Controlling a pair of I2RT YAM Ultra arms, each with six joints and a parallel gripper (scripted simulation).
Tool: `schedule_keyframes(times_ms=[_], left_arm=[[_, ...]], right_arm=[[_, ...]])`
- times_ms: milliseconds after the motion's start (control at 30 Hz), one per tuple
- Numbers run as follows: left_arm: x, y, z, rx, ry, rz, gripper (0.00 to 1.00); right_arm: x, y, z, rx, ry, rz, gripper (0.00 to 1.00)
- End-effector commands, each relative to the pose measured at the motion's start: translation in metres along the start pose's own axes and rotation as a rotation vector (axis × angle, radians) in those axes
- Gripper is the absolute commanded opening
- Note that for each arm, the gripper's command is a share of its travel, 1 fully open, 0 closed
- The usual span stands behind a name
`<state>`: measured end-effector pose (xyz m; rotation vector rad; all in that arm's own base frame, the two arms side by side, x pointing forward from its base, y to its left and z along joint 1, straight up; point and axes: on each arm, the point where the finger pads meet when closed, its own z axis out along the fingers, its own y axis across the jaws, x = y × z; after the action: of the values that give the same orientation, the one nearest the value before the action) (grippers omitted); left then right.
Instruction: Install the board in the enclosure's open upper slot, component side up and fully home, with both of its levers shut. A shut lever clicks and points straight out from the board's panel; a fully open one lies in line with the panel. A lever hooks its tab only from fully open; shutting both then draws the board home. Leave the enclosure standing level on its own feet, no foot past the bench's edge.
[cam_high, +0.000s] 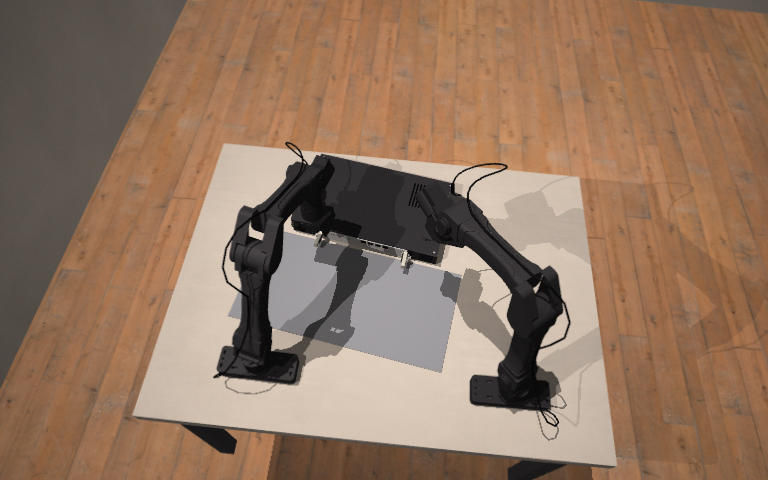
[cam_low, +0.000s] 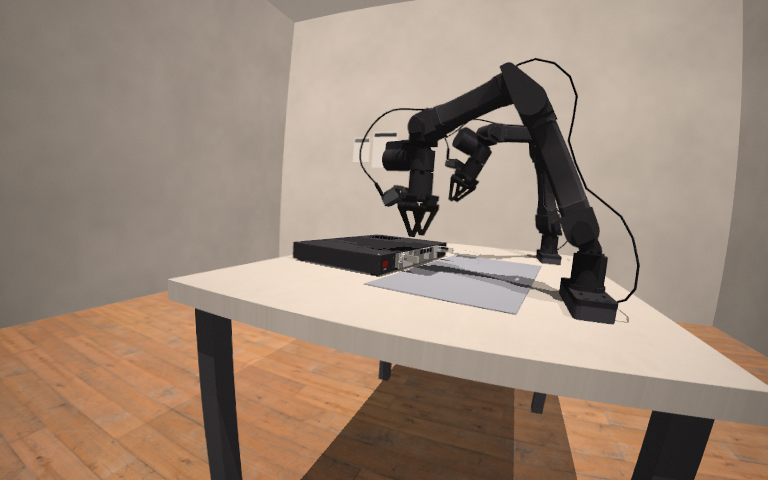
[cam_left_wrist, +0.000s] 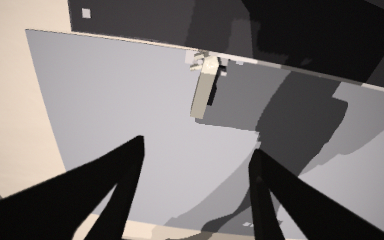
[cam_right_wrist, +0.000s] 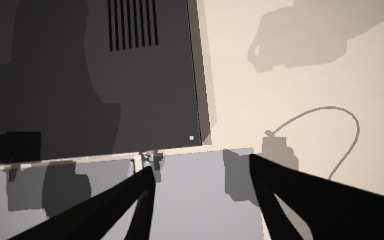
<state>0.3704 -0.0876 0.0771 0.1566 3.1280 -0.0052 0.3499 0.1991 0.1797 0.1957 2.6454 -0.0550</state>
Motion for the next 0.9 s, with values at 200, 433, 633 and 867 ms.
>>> schedule_keyframes(times_ms=[200,433,633,867], left_arm=[[-0.002,-0.001,-0.009,0.000,-0.017,0.001,0.64],[-0.002,-0.001,-0.009,0.000,-0.017,0.001,0.64],[-0.002,-0.001,-0.009,0.000,-0.017,0.001,0.64],[-0.002,-0.001,-0.009,0.000,-0.017,0.001,0.64]], right_arm=[[-0.069,-0.041,-0.059,-0.086,-0.400,-0.051,0.64],[-0.100,-0.087,-0.104,-0.136,-0.643,-0.076,0.64],[-0.123,-0.114,-0.136,-0.171,-0.825,-0.104,0.64],[-0.145,-0.150,-0.165,-0.183,-0.997,-0.111,0.64]])
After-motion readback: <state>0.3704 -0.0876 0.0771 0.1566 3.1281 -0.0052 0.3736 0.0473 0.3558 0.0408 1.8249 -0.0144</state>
